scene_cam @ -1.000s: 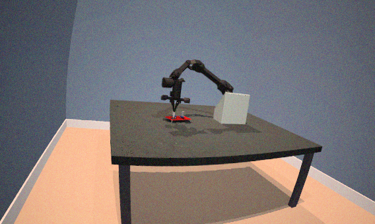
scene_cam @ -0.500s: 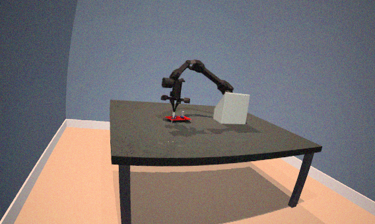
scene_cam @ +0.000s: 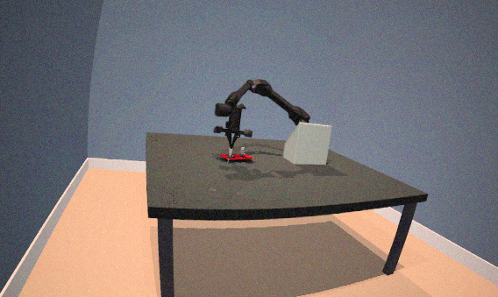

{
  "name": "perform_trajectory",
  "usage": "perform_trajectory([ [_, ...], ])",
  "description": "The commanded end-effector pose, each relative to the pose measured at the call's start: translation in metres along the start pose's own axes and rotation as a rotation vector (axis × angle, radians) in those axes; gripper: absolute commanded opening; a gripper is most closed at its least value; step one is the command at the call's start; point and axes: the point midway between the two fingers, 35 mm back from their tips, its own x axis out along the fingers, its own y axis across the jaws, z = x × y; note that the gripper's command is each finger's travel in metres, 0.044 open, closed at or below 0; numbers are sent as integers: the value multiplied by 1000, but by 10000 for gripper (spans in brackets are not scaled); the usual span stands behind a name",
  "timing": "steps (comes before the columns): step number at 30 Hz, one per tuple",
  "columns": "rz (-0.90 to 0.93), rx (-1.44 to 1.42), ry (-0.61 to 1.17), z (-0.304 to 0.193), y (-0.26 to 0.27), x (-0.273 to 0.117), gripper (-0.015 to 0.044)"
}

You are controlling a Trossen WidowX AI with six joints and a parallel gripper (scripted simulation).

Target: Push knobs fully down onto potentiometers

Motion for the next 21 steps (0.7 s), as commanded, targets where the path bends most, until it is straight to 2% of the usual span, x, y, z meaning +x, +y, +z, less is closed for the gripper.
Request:
perform_trajectory([
  [1, -4, 20, -3, 2, 2, 11, 0],
  [21, -4, 20, -3, 2, 2, 7, 0],
])
